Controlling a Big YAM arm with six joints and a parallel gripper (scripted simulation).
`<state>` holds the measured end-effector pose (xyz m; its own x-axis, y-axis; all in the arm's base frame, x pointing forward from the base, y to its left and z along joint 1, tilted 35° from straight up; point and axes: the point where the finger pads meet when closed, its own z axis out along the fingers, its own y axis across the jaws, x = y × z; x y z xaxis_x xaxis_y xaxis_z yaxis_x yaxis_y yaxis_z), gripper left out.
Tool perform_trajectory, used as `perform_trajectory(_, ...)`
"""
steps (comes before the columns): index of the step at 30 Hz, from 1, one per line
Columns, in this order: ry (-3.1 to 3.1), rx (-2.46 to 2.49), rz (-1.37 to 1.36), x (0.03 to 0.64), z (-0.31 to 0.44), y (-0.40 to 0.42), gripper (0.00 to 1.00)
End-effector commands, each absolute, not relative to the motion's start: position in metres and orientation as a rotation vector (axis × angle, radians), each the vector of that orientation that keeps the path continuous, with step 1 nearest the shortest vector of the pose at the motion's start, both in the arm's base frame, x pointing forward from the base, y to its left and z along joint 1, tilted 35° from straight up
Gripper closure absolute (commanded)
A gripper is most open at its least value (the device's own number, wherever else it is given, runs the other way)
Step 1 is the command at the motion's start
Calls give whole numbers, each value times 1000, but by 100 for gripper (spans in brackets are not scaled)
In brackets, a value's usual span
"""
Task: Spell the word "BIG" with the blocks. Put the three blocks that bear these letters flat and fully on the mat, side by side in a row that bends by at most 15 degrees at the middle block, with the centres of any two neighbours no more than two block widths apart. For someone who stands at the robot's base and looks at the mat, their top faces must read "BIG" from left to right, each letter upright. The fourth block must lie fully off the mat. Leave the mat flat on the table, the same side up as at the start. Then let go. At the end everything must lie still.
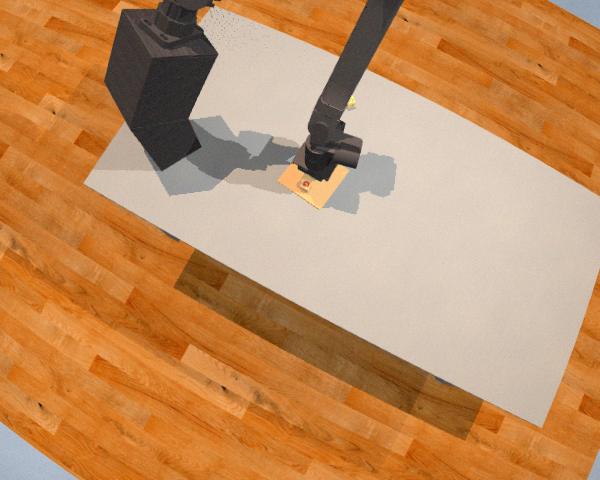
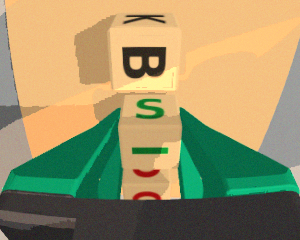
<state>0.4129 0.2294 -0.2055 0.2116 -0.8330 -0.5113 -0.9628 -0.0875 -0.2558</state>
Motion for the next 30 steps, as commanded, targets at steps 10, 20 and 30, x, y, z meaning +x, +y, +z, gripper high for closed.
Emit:
perform_trajectory(10, 1677, -1948, 321, 408, -210, 219, 80)
perform_trajectory(20, 1677, -1949, 322, 408, -211, 220, 80)
perform_trajectory(30, 1663, -1949, 319, 413, -212, 230, 80)
